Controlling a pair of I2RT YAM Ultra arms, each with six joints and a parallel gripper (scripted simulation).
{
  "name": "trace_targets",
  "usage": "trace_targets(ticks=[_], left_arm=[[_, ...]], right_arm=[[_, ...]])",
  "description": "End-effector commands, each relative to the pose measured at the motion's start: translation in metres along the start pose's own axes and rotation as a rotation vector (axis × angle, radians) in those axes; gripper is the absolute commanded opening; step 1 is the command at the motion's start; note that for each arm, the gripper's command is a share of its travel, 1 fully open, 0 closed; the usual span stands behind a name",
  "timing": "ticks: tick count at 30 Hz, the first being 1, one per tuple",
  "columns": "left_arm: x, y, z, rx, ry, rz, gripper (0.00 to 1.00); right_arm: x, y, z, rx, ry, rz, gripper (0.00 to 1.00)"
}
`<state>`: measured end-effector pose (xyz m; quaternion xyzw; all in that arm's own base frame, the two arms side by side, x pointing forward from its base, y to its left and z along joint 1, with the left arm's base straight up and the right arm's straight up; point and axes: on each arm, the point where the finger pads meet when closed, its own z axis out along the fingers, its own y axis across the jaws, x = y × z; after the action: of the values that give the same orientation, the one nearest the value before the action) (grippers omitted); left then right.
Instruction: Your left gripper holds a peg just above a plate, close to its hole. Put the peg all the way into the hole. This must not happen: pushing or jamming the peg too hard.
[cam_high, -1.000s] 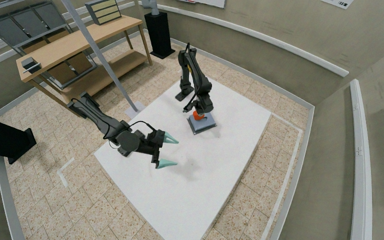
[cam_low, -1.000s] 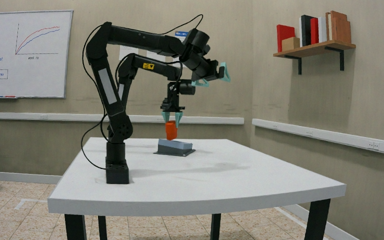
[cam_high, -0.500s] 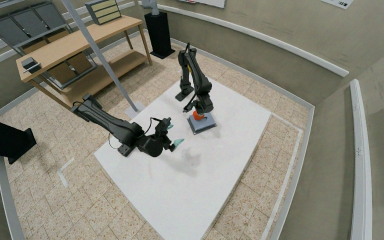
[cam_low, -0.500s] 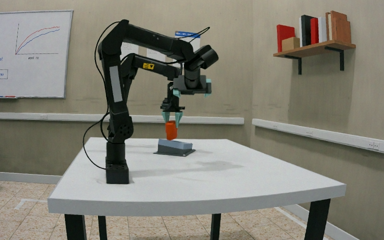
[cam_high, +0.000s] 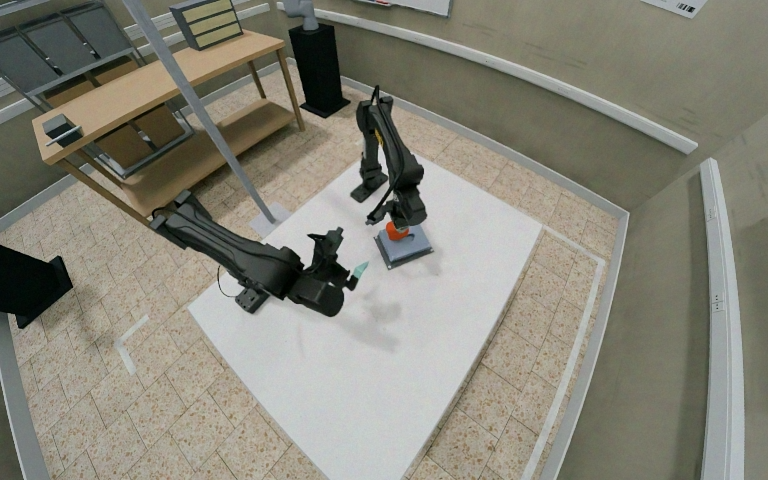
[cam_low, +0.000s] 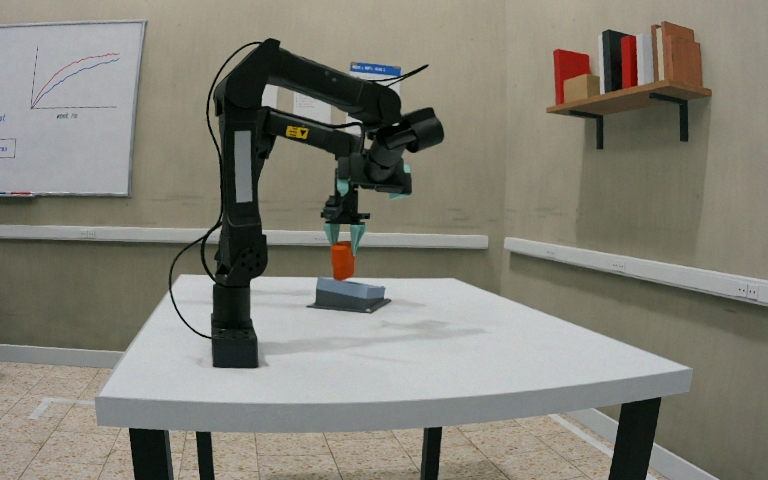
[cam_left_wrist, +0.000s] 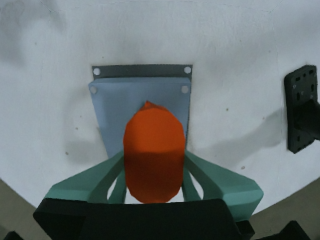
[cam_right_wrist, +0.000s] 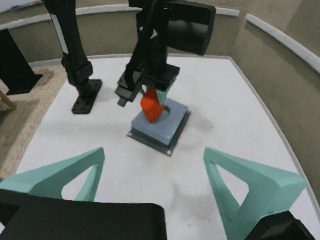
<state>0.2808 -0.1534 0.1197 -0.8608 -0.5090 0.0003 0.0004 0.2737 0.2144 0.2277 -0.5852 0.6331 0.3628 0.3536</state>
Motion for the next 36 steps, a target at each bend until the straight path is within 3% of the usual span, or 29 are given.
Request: trace_targets(ticks=[1, 8, 11, 12, 14, 16, 18, 26, 36], left_arm=[[-0.002, 0.003, -0.008, -0.026, -0.013, -0.003, 0.40], [-0.002, 0.003, -0.008, -0.026, -0.013, -0.003, 0.40], [-0.003, 0.004, -0.012, -0.030, -0.021, -0.002, 0.06], [-0.003, 0.004, -0.012, -0.030, -0.021, -0.002, 0.00], [-0.003, 0.004, -0.013, -0.030, -0.021, -0.002, 0.23], [-0.003, 0.004, -0.013, -0.030, -0.021, -0.002, 0.23], [-0.003, 0.004, -0.019, -0.030, -0.021, -0.001, 0.40], [-0.005, 0.004, -0.034, -0.010, -0.056, 0.018, 0.40], [0.008, 0.014, -0.018, 0.035, -0.267, 0.029, 0.40]], right_arm=[[-0.013, 0.005, -0.004, -0.033, -0.028, -0.018, 1.00], [-0.013, 0.005, -0.004, -0.033, -0.028, -0.018, 1.00], [-0.010, 0.004, -0.002, -0.038, -0.026, -0.010, 1.00], [-0.010, 0.004, -0.002, -0.038, -0.026, -0.010, 1.00], [-0.010, 0.004, -0.002, -0.038, -0.026, -0.010, 1.00], [-0.010, 0.004, -0.002, -0.038, -0.026, -0.010, 1.00], [-0.013, 0.006, -0.004, -0.033, -0.028, -0.019, 1.00], [-0.013, 0.006, -0.004, -0.033, -0.028, -0.019, 1.00], [-0.013, 0.006, -0.004, -0.033, -0.028, -0.019, 1.00]])
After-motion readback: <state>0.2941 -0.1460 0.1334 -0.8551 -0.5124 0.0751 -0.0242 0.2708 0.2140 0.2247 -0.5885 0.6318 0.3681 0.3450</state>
